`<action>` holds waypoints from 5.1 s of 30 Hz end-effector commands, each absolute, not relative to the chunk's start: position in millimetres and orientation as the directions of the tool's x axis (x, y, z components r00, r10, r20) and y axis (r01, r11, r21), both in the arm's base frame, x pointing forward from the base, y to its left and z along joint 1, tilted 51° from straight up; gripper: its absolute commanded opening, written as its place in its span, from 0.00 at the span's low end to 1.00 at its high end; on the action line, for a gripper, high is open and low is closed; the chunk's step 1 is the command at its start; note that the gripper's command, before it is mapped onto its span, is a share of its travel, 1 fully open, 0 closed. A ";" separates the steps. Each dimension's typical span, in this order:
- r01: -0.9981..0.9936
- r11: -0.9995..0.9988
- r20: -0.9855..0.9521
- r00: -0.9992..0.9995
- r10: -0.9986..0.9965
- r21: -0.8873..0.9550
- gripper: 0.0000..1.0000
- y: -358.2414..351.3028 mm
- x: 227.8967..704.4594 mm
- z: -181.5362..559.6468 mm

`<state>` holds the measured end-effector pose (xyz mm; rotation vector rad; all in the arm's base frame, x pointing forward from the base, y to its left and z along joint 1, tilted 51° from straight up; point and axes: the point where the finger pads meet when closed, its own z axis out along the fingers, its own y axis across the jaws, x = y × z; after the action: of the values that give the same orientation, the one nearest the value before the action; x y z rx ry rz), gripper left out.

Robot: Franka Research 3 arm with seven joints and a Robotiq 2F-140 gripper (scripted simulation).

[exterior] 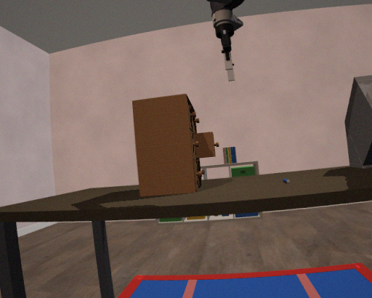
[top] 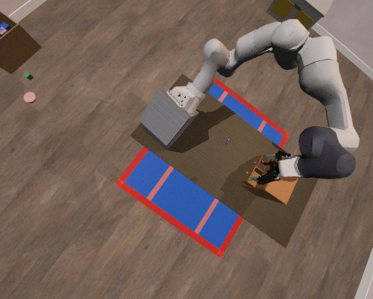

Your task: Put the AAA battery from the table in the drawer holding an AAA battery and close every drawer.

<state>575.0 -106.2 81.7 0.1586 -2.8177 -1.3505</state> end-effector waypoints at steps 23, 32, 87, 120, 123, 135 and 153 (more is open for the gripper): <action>-0.187 0.610 -0.112 -0.981 -0.159 0.770 1.00 -103.9 572.7 80.7; -0.187 0.610 -0.112 -0.981 -0.159 0.770 1.00 -103.9 572.7 80.7; -0.187 0.610 -0.176 -0.981 -0.079 0.770 1.00 -2.8 413.3 -26.4; -0.180 0.605 -0.554 -0.653 0.517 0.776 1.00 59.5 476.0 -60.4; -0.175 0.601 -0.568 -0.603 0.561 0.780 1.00 65.0 481.7 -63.5; -0.188 0.610 -0.619 -0.450 0.644 0.770 1.00 77.8 494.6 -70.4; -0.187 0.610 -0.629 -0.386 0.675 0.770 1.00 83.1 500.0 -73.5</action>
<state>495.7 86.5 -76.0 -0.9018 -3.5470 -2.0733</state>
